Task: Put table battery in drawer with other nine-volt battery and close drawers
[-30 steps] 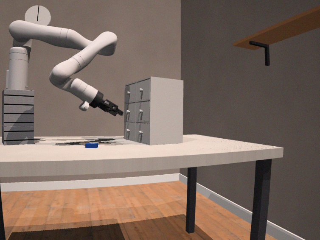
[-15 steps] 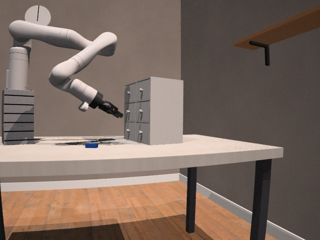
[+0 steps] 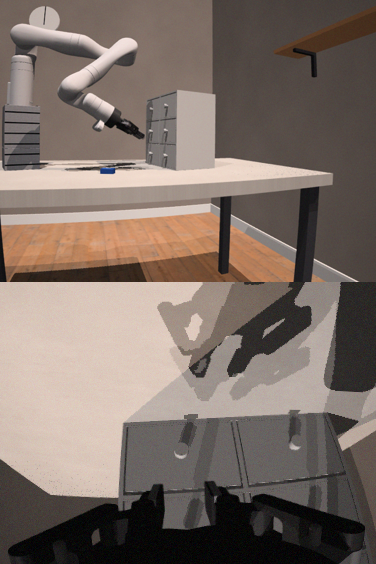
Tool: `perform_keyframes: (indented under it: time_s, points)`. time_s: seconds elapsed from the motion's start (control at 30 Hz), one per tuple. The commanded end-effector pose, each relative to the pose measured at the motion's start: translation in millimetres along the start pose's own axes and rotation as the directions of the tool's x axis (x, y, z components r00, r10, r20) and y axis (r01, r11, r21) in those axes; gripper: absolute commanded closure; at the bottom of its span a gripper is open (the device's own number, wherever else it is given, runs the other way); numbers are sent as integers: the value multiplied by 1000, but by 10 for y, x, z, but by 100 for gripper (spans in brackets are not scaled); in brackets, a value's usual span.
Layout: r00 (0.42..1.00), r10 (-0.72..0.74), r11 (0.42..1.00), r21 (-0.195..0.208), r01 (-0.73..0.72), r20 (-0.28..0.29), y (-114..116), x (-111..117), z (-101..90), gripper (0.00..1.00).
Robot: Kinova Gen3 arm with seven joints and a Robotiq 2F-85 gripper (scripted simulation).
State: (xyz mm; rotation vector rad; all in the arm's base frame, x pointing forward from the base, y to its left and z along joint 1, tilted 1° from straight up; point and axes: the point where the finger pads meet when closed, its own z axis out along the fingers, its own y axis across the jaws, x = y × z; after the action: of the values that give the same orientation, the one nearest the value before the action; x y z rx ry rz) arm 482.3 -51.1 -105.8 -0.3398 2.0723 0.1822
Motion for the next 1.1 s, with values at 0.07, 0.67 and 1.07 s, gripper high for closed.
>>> perform_keyframes:
  time_s: [0.07,0.67,1.07]
  points:
    - [1000,-1,1000,-1,1,2,3,21,84,67]
    - [1000,-1,1000,-1,1,2,4,298,796,67]
    - [1000,-1,1000,-1,1,2,4,360,956,67]
